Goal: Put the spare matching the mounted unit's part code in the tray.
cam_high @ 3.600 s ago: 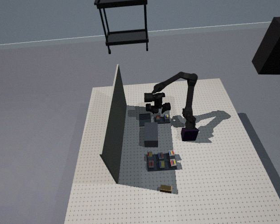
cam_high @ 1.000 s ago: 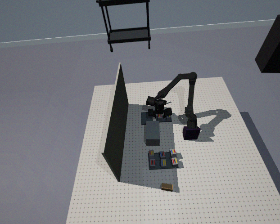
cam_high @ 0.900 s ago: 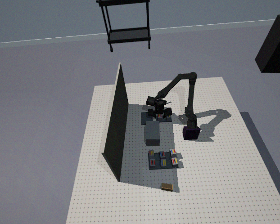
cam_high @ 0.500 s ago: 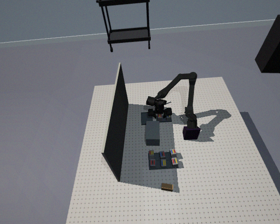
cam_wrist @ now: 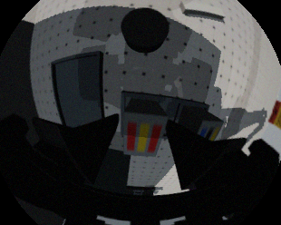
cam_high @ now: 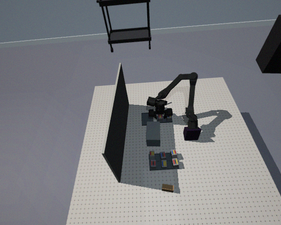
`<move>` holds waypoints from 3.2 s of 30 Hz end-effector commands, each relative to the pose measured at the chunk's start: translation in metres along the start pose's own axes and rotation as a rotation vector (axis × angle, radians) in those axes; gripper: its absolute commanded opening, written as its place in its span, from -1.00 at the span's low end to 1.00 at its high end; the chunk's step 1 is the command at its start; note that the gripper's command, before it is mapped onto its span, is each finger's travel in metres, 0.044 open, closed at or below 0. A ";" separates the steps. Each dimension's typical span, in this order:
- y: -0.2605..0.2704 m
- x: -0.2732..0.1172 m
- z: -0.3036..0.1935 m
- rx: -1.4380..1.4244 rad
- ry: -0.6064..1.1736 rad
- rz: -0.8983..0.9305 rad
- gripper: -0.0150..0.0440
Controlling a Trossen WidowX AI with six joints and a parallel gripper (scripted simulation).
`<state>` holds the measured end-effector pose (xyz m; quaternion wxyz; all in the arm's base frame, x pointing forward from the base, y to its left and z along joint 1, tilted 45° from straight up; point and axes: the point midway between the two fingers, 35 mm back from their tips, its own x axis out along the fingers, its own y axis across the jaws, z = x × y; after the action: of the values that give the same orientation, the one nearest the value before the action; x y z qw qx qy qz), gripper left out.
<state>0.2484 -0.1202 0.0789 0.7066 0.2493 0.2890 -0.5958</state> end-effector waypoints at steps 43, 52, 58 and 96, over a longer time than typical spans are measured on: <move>-0.001 0.001 -0.001 -0.006 0.004 -0.001 0.53; -0.001 0.001 -0.001 -0.006 0.004 -0.001 0.53; -0.001 0.001 -0.001 -0.006 0.004 -0.001 0.53; 0.002 -0.060 -0.003 -0.005 0.011 -0.002 -0.49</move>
<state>0.2431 -0.0843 0.1077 0.7032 0.2484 0.3001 -0.5947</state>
